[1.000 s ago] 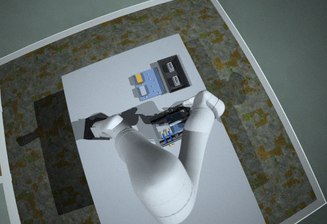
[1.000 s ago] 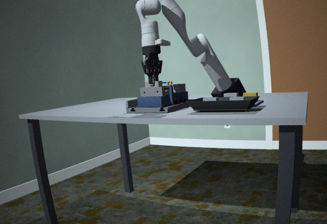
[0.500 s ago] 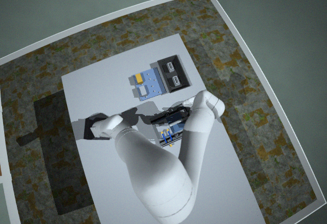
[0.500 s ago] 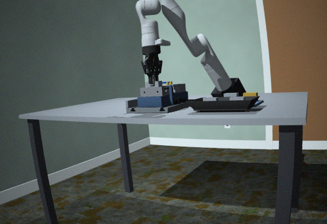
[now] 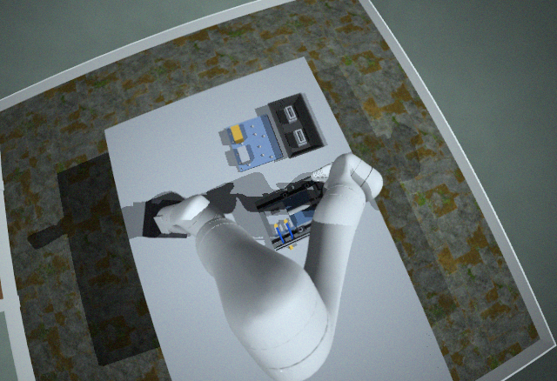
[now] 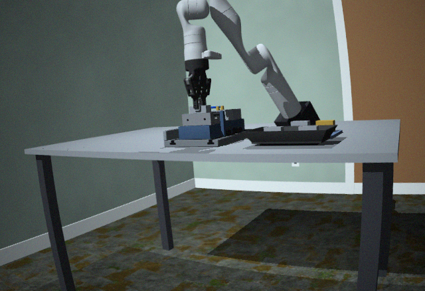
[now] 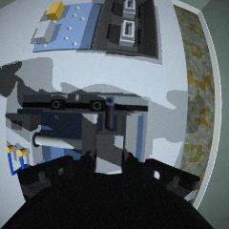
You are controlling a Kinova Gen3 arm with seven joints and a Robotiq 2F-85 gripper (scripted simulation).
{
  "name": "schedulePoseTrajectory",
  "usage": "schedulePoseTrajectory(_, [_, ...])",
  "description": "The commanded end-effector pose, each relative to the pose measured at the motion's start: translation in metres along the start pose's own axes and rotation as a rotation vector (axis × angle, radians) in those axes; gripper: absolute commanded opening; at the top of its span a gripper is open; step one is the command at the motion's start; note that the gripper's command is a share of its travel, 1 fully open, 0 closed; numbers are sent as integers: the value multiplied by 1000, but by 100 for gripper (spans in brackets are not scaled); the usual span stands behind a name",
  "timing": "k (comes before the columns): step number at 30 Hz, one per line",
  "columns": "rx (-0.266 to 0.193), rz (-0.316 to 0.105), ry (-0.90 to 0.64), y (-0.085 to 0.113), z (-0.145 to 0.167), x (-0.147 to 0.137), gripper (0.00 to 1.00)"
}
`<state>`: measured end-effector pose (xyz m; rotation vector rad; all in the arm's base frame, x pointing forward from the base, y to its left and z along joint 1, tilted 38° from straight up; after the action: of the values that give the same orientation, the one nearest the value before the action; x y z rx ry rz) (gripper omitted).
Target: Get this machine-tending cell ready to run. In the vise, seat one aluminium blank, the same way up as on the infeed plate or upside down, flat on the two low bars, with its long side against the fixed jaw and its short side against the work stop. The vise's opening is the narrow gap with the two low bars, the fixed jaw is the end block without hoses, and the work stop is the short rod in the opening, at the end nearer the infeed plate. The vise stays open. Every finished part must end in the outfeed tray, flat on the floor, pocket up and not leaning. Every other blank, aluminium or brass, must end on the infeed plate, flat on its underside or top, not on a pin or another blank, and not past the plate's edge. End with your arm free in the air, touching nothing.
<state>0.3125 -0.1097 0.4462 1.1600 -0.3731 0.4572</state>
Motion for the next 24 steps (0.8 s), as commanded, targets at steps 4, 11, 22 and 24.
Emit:
schedulePoseTrajectory(4, [0, 1, 0, 0, -1, 1, 0])
schedulePoseTrajectory(11, [0, 1, 0, 0, -2, 2, 0])
schedulePoseTrajectory(22, [0, 1, 0, 0, -4, 3, 0])
schedulePoseTrajectory(24, [0, 1, 0, 0, -4, 3, 0])
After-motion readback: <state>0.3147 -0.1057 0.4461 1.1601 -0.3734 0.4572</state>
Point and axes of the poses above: the point where the finger pads meet when closed, its own y axis back along the fingers, its own x axis across the jaws, z = x × y, the point moved 9 cm from there along y, back along the fingers, and after that the axes turned 11 degrees about y, right-handed, at the moved point
